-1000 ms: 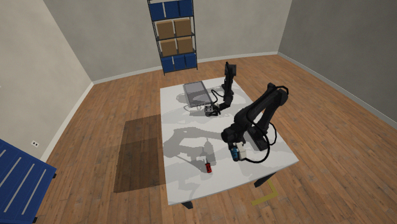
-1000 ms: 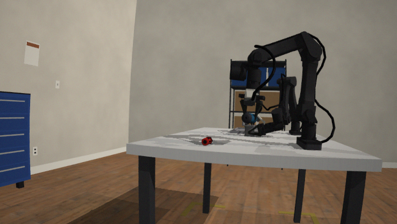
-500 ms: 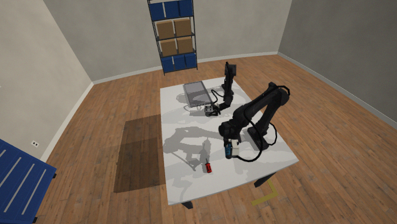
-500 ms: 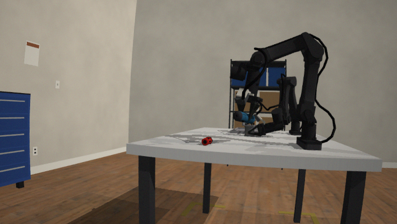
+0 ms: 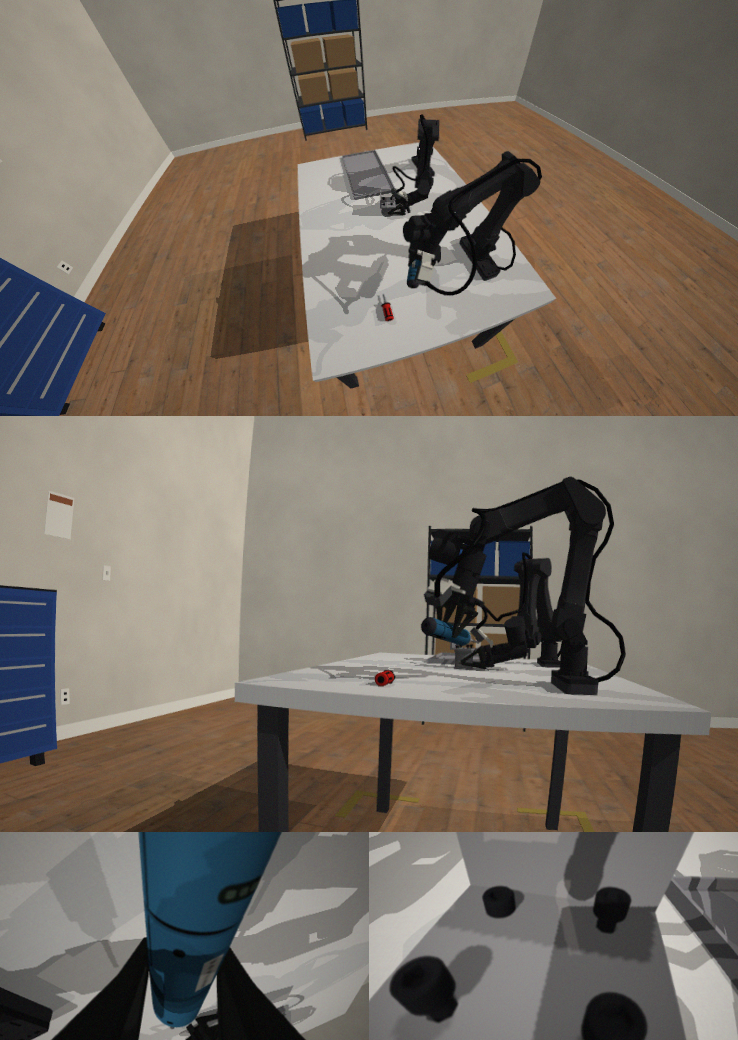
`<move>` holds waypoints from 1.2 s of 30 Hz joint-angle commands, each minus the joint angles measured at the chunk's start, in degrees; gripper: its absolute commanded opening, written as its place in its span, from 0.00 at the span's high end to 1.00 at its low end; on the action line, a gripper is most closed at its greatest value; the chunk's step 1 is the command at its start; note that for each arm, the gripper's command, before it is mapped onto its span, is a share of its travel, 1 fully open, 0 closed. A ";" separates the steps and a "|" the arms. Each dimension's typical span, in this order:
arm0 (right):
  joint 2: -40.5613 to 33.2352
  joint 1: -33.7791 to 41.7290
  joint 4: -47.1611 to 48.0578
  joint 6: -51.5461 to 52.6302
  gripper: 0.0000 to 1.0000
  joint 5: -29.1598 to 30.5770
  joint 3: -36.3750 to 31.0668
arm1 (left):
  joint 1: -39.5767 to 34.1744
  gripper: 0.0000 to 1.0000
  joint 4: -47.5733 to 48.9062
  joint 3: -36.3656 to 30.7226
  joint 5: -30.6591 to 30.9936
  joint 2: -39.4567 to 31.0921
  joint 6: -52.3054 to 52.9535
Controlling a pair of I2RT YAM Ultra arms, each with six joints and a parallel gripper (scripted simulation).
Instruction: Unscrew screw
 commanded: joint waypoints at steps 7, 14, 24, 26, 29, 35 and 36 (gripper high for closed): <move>-0.45 -0.01 0.06 0.06 0.41 0.29 0.13 | -1.53 0.58 6.04 1.09 -0.45 -3.07 4.29; -0.45 -0.01 0.06 0.06 0.41 0.29 0.13 | -6.29 0.58 10.69 -1.48 -0.57 -4.75 7.99; -0.45 -0.01 0.06 0.06 0.41 0.29 0.13 | -7.92 0.58 14.47 -1.93 -0.43 -5.69 11.14; -0.45 -0.01 0.06 0.06 0.41 0.29 0.13 | -9.91 0.58 16.03 -4.42 -0.55 -5.77 12.20; -0.45 -0.01 0.06 0.06 0.41 0.29 0.13 | -11.59 0.58 17.91 -4.38 -0.54 -6.81 13.75; -0.45 -0.01 0.06 0.06 0.41 0.29 0.13 | -14.82 0.58 21.84 -5.84 -0.47 -8.03 17.18; -0.45 -0.01 0.06 0.06 0.41 0.29 0.13 | -15.32 0.58 22.55 -6.17 -0.35 -8.14 17.81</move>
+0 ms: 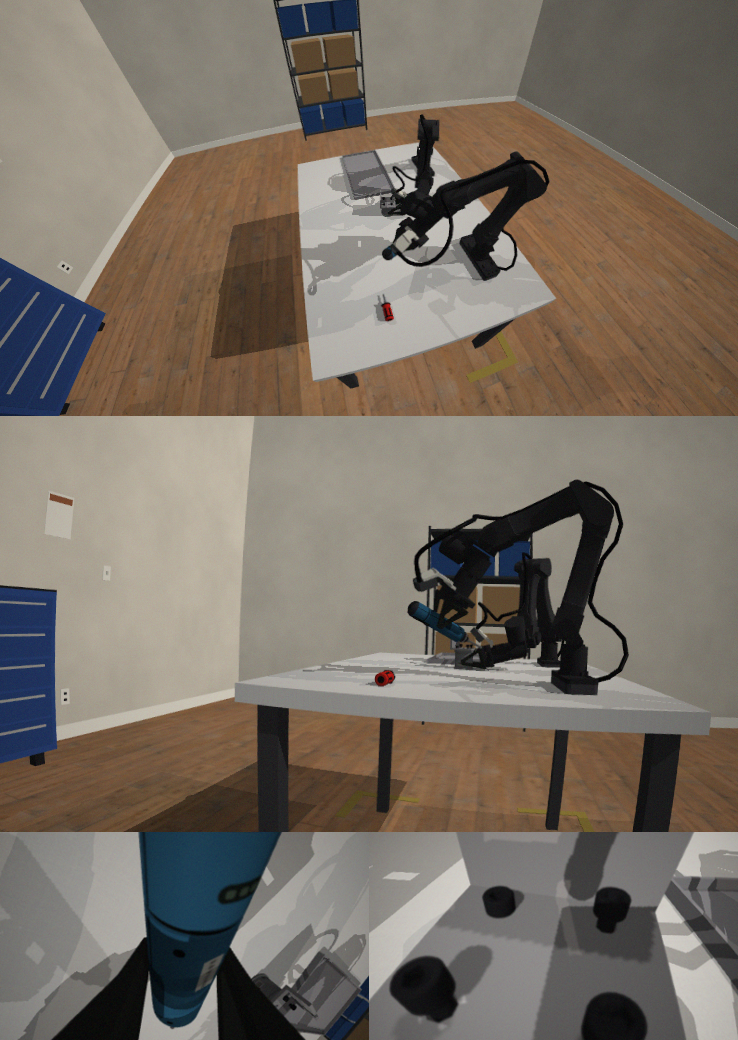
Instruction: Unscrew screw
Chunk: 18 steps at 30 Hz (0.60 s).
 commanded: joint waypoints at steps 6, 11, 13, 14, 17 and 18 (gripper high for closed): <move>-0.45 -0.01 0.06 0.06 0.41 0.29 0.13 | -1.85 0.58 7.10 -0.88 -0.43 -2.34 3.87; -0.45 -0.01 0.06 0.06 0.41 0.29 0.13 | -4.66 0.58 10.12 -0.70 -0.51 -4.25 6.43; -0.45 -0.01 0.06 0.06 0.41 0.29 0.13 | -5.75 0.58 11.36 -2.26 -0.53 -4.39 7.56; -0.45 -0.01 0.06 0.06 0.41 0.29 0.13 | -6.28 0.58 12.06 -2.44 -0.50 -4.58 8.15; -0.45 -0.01 0.06 0.06 0.41 0.29 0.13 | -7.83 0.58 14.17 -2.83 -0.21 -5.11 9.99; -0.45 -0.01 0.06 0.06 0.41 0.29 0.13 | -7.83 0.58 14.30 -1.88 -0.21 -5.34 10.05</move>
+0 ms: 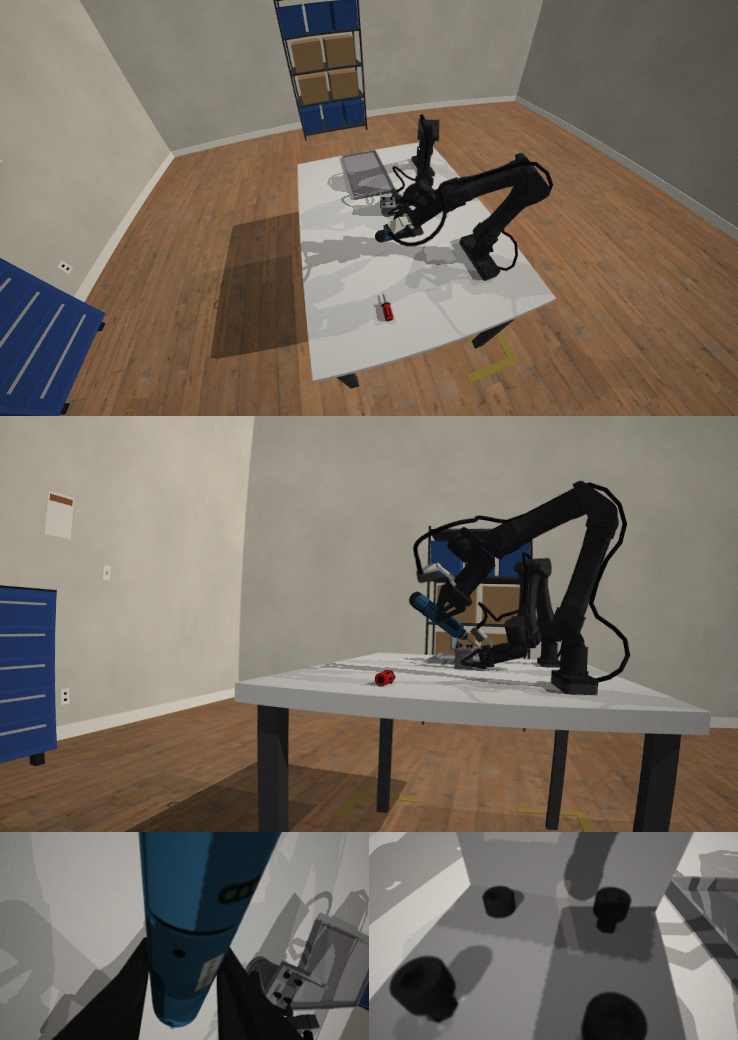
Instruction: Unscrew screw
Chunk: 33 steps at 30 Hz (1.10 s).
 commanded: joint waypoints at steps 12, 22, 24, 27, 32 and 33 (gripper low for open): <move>-0.45 -0.01 0.06 0.06 0.41 0.29 0.13 | -5.27 0.58 11.42 -2.43 -0.49 -4.19 7.11; -0.45 -0.01 0.06 0.06 0.41 0.29 0.13 | -7.82 0.58 15.62 -3.50 -0.41 -4.78 10.25; -0.45 -0.01 0.06 0.06 0.41 0.29 0.13 | -8.91 0.58 16.93 -4.24 -0.47 -5.36 11.26; -0.45 -0.01 0.06 0.06 0.41 0.29 0.13 | -10.60 0.58 17.75 -3.09 -0.61 -6.53 12.48; -0.45 -0.01 0.06 0.06 0.41 0.29 0.13 | -13.31 0.58 21.15 -5.22 -0.38 -7.32 15.44; -0.45 -0.01 0.06 0.06 0.41 0.29 0.13 | -13.82 0.58 22.09 -5.92 -0.19 -7.40 16.17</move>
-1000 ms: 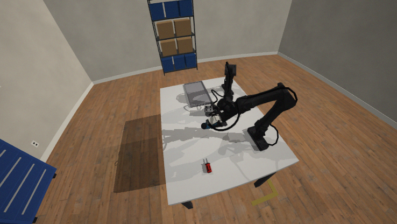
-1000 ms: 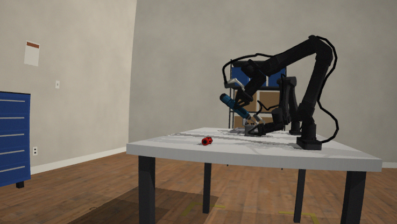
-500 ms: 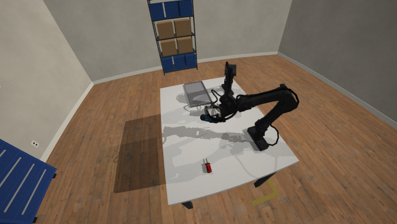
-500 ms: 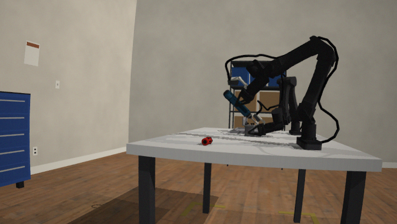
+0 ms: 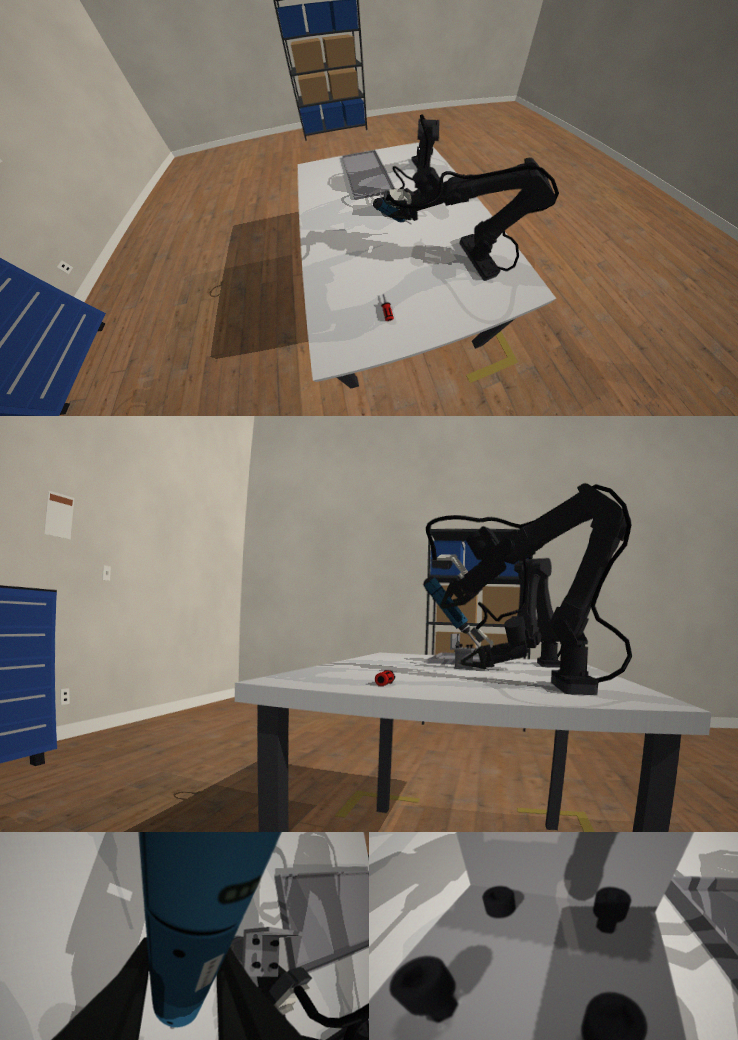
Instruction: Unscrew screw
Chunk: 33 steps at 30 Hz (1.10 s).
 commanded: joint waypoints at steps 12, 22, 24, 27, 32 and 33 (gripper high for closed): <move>-0.45 -0.01 0.06 0.06 0.41 0.29 0.13 | -5.16 0.58 12.11 -2.10 -0.39 -4.20 7.04; -0.45 -0.01 0.06 0.06 0.41 0.29 0.13 | -6.90 0.58 16.19 -1.79 -0.08 -4.87 10.47; -0.45 -0.01 0.06 0.06 0.41 0.29 0.13 | -8.82 0.58 18.02 -4.11 -0.29 -5.34 11.42; -0.45 -0.01 0.06 0.06 0.41 0.29 0.13 | -10.47 0.58 18.36 -2.64 -0.55 -6.59 12.54; -0.45 -0.01 0.06 0.06 0.41 0.29 0.13 | -13.25 0.58 21.05 -4.42 -0.48 -7.49 15.23; -0.45 -0.01 0.06 0.06 0.41 0.29 0.13 | -13.78 0.58 22.07 -5.35 -0.31 -7.55 15.94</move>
